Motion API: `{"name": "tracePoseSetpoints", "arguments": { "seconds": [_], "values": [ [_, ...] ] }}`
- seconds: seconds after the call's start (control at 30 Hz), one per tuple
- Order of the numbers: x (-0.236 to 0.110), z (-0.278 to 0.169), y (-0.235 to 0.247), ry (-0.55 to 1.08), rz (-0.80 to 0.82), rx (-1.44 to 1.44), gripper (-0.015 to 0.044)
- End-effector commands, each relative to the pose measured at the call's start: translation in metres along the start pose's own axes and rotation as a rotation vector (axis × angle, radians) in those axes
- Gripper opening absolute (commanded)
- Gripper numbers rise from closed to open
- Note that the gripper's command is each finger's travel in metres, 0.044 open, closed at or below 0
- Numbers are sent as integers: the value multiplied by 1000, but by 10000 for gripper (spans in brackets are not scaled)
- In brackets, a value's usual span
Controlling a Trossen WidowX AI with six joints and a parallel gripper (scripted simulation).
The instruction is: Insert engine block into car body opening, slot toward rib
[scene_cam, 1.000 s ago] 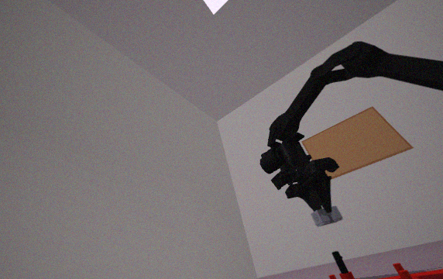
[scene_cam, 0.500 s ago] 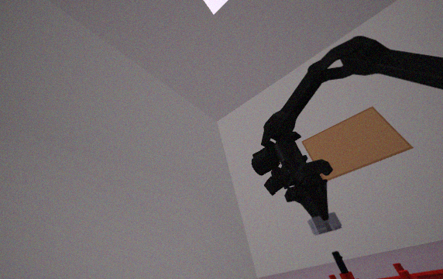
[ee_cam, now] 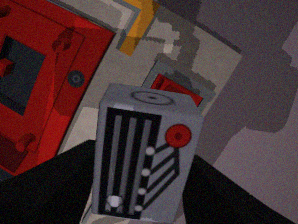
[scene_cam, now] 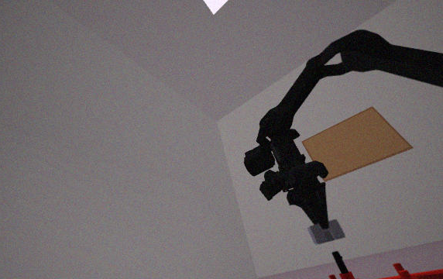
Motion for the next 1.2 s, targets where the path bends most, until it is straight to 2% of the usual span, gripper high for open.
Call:
{"name": "tracePoseSetpoints", "arguments": {
  "seconds": [0.0,1.03,1.17],
  "values": [
    [3,1,11,-3,-1,37,0],
    [34,-17,96,0,5,351,0],
    [34,-16,96,0,5,365,105]
  ]
}}
Point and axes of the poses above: the point midway between the two fingers, 35 mm back from their tips, its own x axis out along the fingers, its own y axis across the jaws, z = x × y, the point moved 2 cm from there along -x, back along the fingers, and after that the axes turned 11 degrees about x, right-handed, at the moved point
